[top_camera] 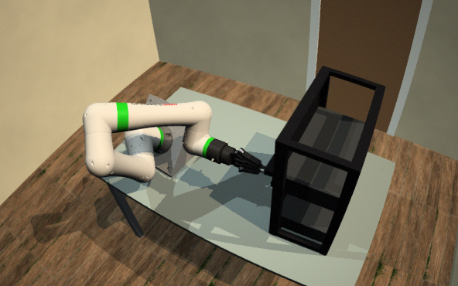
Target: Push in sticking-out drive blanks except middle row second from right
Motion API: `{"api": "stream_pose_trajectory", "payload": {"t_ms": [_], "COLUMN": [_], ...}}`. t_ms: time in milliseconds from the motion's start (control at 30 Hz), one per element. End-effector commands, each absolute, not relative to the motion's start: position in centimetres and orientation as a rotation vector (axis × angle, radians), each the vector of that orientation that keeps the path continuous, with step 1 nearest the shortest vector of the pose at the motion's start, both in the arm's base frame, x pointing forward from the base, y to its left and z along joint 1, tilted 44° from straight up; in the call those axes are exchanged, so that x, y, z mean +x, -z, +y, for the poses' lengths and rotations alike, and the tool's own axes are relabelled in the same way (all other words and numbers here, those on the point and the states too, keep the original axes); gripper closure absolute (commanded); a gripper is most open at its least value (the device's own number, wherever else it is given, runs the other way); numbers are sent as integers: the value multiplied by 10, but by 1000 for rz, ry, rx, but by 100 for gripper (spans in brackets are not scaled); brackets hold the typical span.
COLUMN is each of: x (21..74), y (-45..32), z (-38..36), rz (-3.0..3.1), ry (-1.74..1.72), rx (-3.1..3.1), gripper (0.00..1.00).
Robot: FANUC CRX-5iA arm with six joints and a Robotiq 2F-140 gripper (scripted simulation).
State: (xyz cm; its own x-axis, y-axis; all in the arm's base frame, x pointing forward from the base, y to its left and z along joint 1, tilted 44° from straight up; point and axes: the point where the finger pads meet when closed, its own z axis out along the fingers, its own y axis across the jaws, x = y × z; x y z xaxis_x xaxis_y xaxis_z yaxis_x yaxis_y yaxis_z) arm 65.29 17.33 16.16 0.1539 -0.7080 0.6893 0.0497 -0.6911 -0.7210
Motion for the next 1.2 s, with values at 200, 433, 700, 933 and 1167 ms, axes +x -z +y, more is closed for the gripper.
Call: {"api": "stream_pose_trajectory", "payload": {"t_ms": [200, 433, 700, 933, 1167], "x": [654, 657, 657, 659, 660], "y": [-163, -164, -164, -164, -164], "z": [175, 176, 176, 176, 177], "rz": [622, 622, 622, 622, 622], "ry": [1598, 1598, 1598, 1598, 1598], "rx": [-1823, -1823, -1823, -1823, -1823], "gripper": [100, 100, 100, 100, 100]}}
